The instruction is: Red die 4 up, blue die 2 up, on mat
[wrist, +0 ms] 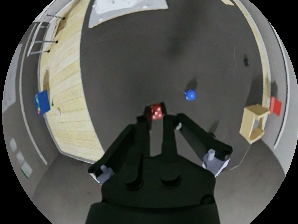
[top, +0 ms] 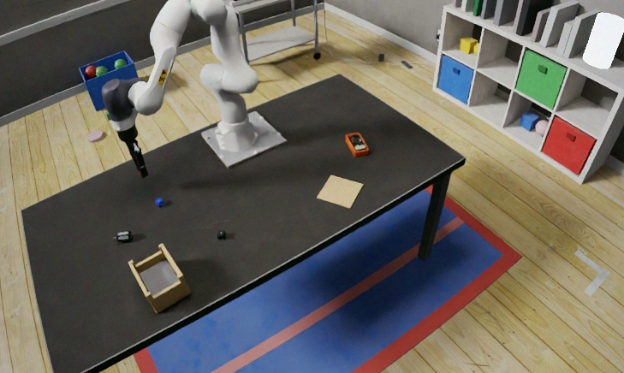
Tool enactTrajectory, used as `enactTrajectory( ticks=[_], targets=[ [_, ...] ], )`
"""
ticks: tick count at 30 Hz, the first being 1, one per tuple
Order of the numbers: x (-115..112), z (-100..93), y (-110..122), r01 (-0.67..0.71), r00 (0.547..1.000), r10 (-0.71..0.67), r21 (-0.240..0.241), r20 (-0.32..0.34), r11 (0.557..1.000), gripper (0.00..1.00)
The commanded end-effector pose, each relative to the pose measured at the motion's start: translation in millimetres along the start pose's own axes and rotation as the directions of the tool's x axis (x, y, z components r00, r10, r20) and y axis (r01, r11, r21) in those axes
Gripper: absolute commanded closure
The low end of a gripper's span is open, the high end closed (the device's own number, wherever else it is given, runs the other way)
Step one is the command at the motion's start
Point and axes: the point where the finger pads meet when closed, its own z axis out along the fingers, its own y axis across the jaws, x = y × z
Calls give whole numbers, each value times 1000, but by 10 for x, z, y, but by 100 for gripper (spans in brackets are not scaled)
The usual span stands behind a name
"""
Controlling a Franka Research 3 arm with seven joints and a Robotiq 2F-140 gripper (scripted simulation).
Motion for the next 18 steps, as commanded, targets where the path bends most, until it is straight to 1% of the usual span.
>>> enactTrajectory(
  ticks=[1, 5, 7, 8, 17, 18],
  targets=[
    [2, 12, -2, 171, 985, -171, -13, -3, 985, 79],
    [1, 16, 0, 235, 972, -235, -13, -2, 972, 79],
    [1, 16, 0, 235, 972, -235, -13, -2, 972, 79],
    [1, 18, 2, 279, 960, -279, -13, -1, 960, 79],
    [-1, 25, 6, 401, 916, -401, -13, 0, 916, 79],
    [-2, 26, 7, 427, 904, -427, -13, 1, 904, 79]
  ],
)
